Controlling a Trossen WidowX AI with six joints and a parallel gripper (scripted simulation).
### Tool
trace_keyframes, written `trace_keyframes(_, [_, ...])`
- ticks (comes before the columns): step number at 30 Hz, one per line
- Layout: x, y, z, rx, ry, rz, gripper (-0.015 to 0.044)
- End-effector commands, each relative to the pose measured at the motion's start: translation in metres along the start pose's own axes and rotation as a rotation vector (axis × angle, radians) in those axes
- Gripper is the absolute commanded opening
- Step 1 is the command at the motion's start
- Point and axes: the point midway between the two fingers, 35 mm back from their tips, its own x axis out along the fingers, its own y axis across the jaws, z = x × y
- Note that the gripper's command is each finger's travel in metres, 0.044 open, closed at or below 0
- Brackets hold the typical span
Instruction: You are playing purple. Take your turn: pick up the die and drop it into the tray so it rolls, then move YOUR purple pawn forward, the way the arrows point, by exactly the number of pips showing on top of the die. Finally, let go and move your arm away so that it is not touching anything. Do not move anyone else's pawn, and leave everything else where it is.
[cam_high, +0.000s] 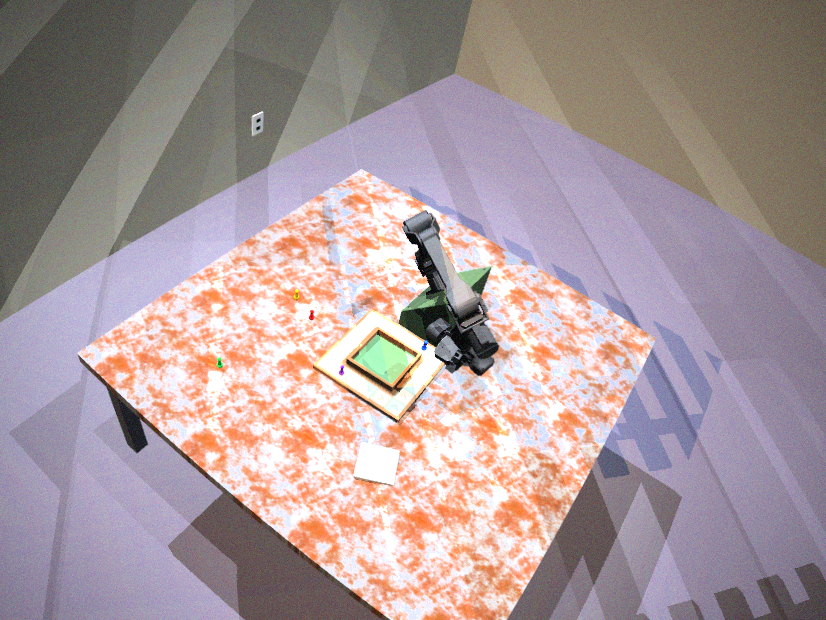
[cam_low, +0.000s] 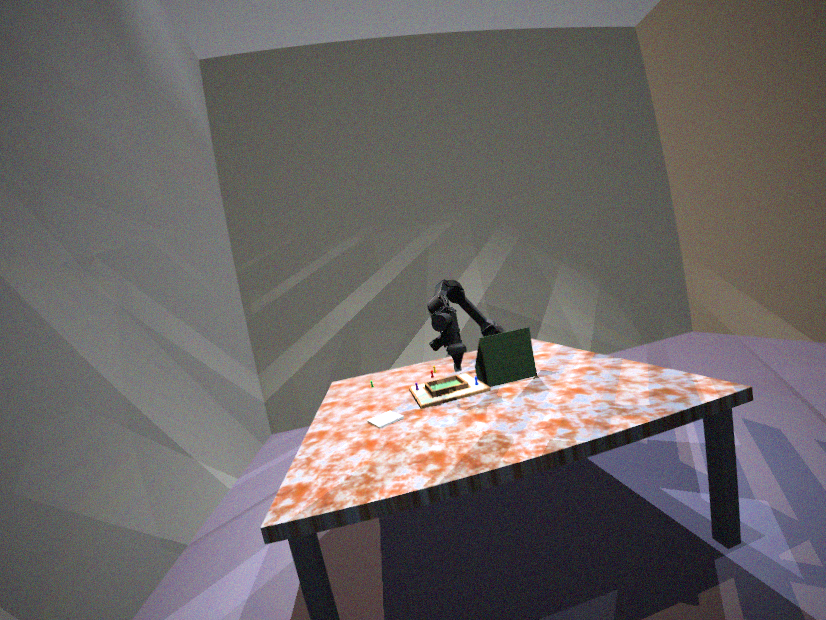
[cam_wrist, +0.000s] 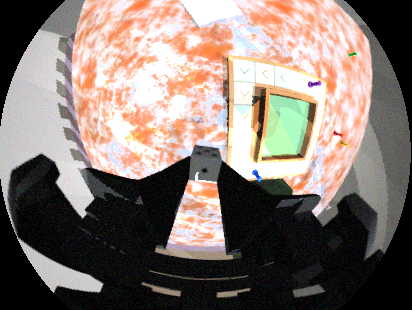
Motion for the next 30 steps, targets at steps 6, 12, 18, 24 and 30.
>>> trace_keyframes(6, [0.002, -0.024, 0.014, -0.216, 0.008, 0.007, 0.0000])
trace_keyframes(12, [0.005, -0.041, 0.023, -0.381, 0.006, 0.011, 0.0000])
trace_keyframes(18, [0.008, -0.059, 0.030, -0.547, 0.004, 0.013, 0.0000])
trace_keyframes(24, [0.012, -0.077, 0.036, -0.712, 0.002, 0.014, 0.0000])
trace_keyframes(30, [0.016, -0.095, 0.042, -0.876, 0.001, 0.013, 0.0000])
